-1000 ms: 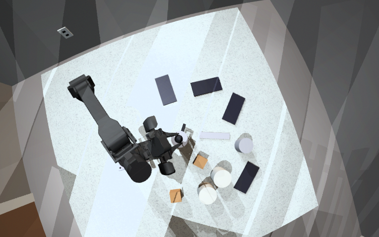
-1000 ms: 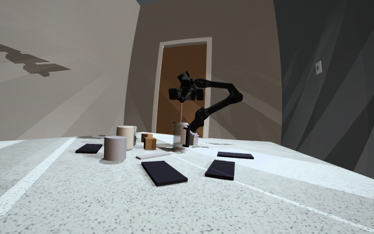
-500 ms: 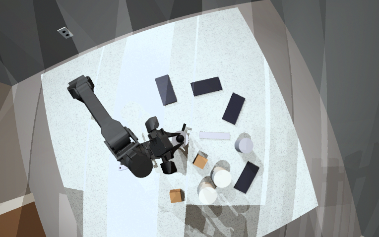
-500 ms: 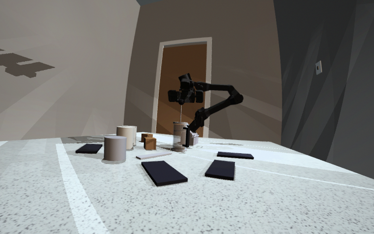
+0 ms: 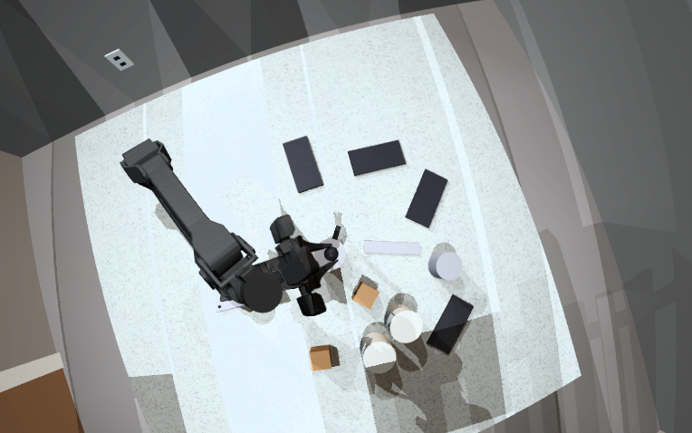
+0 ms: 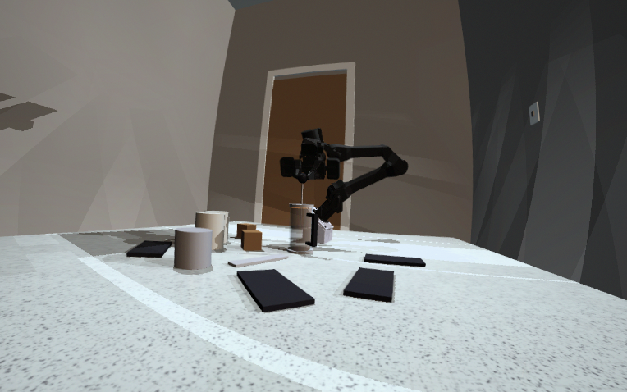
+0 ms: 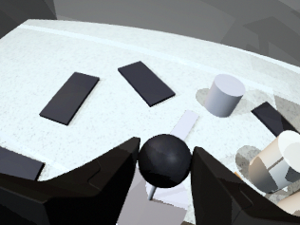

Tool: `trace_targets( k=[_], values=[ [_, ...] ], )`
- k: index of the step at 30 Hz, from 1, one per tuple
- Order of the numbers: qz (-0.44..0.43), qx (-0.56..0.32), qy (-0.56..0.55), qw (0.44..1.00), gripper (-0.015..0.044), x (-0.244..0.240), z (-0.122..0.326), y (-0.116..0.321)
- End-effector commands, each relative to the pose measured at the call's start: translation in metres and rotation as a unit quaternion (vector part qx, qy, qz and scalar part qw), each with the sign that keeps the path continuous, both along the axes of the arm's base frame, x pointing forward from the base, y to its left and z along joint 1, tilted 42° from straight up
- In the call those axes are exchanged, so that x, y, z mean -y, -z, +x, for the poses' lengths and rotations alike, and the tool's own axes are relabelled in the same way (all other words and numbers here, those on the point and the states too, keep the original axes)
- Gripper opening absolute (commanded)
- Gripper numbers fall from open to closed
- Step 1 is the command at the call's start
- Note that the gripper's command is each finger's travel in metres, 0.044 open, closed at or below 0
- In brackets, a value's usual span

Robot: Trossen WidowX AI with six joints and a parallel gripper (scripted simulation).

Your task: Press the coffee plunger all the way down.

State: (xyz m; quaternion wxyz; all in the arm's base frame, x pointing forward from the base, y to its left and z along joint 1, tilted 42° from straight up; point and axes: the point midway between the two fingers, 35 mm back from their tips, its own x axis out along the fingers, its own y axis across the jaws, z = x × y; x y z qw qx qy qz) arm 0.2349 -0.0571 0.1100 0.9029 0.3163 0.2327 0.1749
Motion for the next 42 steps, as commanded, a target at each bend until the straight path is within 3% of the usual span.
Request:
trace_targets(
  k=[1, 42],
  values=[
    [-0.001, -0.016, -0.002, 1.000, 0.0116, -0.010, -0.003, 0.015],
    [0.004, -0.008, 0.001, 1.000, 0.0116, -0.032, 0.010, 0.034]
  ],
)
